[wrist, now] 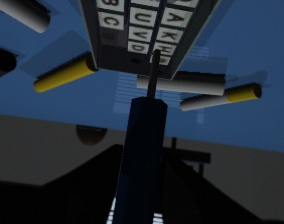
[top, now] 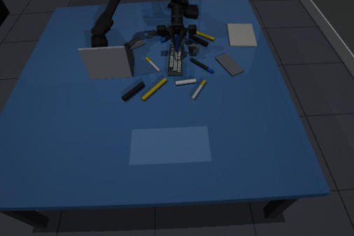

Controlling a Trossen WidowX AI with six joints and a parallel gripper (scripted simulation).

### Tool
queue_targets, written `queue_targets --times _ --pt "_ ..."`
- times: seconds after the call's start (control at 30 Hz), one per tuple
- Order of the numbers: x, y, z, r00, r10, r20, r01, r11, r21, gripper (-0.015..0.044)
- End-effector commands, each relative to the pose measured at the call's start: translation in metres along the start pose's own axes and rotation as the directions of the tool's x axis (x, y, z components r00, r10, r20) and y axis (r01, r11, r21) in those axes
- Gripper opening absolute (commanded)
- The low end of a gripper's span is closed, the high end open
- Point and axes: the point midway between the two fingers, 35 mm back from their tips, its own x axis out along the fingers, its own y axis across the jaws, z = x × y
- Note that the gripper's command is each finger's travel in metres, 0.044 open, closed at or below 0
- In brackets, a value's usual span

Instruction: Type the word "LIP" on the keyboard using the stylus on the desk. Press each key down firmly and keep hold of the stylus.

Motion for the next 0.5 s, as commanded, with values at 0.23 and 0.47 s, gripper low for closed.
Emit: queue_targets --times 0.23,0.47 --pt "0.065 -0.012 -0.043 1.0 0.008 -0.016 -0.008 1.0 -0.014 0.0" --pt "0.071 -0.012 -0.03 1.0 0.008 -0.015 -0.008 1.0 -0.014 0.0"
